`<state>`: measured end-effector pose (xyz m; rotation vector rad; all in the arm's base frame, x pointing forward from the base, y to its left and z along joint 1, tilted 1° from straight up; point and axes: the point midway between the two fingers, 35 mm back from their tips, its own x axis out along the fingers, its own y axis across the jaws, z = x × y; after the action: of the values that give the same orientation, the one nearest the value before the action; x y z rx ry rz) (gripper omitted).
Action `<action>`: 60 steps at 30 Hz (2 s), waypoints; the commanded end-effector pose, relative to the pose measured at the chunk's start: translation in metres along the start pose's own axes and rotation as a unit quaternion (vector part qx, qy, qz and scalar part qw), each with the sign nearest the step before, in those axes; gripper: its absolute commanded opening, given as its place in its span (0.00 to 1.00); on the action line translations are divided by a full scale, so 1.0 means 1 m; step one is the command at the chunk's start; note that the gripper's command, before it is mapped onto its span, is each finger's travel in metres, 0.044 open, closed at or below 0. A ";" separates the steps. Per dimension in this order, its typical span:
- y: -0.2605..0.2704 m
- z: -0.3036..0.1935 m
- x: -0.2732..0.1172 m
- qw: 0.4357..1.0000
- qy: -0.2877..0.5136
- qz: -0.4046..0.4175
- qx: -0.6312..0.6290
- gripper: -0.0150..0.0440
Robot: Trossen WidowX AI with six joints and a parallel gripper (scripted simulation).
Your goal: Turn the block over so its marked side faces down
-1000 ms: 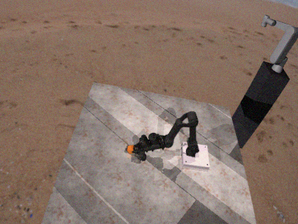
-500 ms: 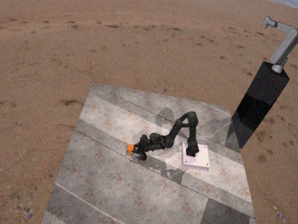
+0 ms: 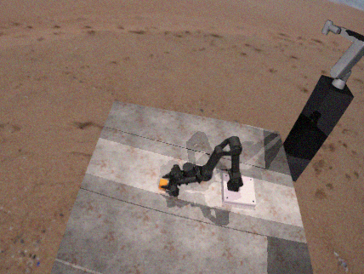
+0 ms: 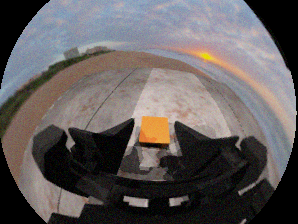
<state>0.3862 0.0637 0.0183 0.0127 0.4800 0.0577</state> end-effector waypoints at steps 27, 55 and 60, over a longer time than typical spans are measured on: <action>0.000 0.000 0.000 1.000 -0.001 -0.002 -0.003 1.00; 0.000 0.054 -0.050 0.963 0.269 -0.003 -0.002 1.00; 0.000 0.054 -0.050 0.963 0.269 -0.003 -0.002 1.00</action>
<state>0.3774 0.0620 0.0545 -0.0327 0.9456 0.0569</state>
